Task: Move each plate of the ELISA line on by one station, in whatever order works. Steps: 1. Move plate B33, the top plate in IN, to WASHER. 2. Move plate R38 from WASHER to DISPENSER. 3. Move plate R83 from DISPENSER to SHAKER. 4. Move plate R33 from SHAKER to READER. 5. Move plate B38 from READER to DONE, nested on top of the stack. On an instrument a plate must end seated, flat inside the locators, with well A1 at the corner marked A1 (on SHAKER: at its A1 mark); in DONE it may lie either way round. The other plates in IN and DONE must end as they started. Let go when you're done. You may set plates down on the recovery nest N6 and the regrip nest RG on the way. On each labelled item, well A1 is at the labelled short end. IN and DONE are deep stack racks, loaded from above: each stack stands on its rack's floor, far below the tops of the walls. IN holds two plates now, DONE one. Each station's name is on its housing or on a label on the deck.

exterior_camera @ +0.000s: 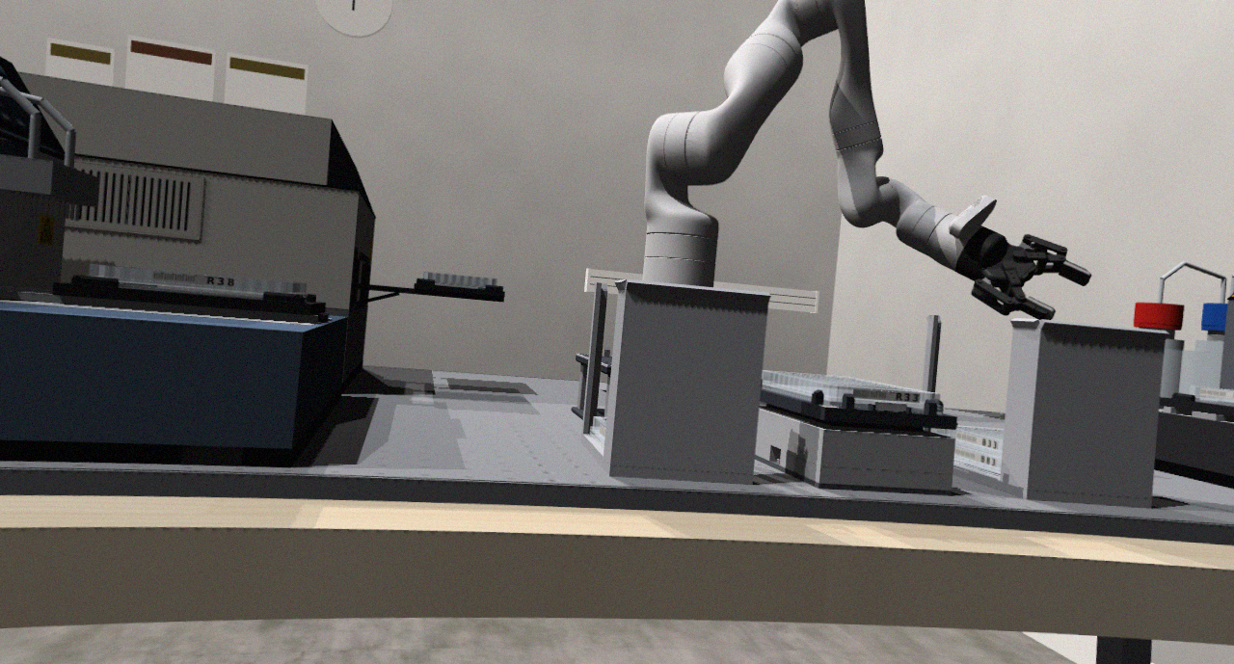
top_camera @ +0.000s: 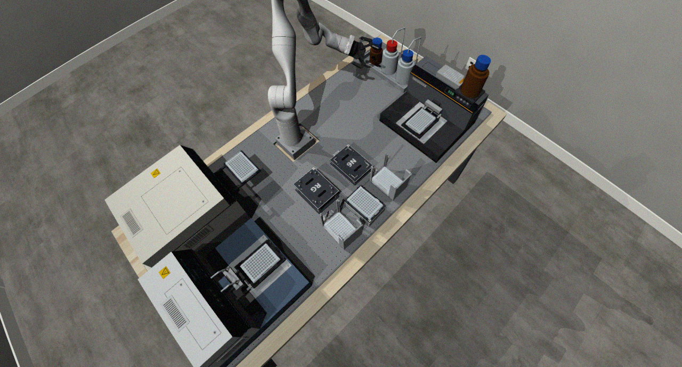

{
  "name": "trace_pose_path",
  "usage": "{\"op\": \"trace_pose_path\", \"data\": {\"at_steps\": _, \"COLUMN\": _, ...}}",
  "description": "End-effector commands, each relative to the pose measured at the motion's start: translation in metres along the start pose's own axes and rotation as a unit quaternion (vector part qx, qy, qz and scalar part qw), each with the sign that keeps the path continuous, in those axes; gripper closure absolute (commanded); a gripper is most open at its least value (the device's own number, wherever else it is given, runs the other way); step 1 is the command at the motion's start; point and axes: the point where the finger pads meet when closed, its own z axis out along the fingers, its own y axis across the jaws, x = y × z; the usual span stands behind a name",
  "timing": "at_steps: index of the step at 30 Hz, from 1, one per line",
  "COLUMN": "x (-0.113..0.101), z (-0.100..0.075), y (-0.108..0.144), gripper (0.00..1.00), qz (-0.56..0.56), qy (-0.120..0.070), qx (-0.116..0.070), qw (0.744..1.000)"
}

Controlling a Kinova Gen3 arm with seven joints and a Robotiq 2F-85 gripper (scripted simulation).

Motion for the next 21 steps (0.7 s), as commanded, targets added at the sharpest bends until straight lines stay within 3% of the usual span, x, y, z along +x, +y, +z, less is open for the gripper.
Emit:
{"op": "trace_pose_path", "data": {"at_steps": 1, "x": 0.0006, "z": -0.0002, "y": -0.0009, "gripper": 0.0, "qz": 0.001, "qy": 0.0, "qx": 0.001, "qw": 1.0}}
{"op": "trace_pose_path", "data": {"at_steps": 17, "x": 0.0006, "z": -0.0002, "y": -0.0009, "gripper": 0.0, "qz": 0.001, "qy": 0.0, "qx": 0.001, "qw": 1.0}}
{"op": "trace_pose_path", "data": {"at_steps": 21, "x": 0.0065, "z": -0.0026, "y": 0.0065, "gripper": 0.0, "qz": -0.016, "qy": -0.008, "qx": 0.007, "qw": 1.0}}
